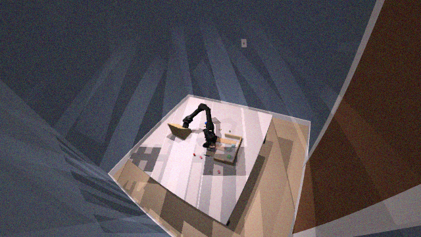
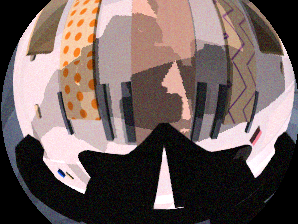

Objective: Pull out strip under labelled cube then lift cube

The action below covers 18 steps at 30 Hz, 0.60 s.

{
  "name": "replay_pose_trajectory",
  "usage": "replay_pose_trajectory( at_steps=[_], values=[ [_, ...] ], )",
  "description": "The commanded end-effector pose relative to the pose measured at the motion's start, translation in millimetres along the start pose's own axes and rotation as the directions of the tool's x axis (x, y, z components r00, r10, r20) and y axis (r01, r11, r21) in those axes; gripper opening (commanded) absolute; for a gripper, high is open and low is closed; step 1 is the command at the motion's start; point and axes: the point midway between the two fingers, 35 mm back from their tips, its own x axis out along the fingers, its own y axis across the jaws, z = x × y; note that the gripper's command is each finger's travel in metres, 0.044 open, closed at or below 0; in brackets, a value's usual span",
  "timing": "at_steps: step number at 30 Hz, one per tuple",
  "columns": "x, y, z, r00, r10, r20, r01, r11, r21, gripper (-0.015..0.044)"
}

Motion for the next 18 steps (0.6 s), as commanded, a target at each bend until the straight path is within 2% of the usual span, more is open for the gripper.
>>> replay_pose_trajectory(
  at_steps=[1, 18],
  values=[
    [4, 0, -10, 1.0, 0.0, -0.015, 0.0, 1.0, 0.001, 0.0],
    [4, -1, -37, 1.0, 0.0, -0.016, 0.0, 1.0, 0.001, 0.0]
  ],
)
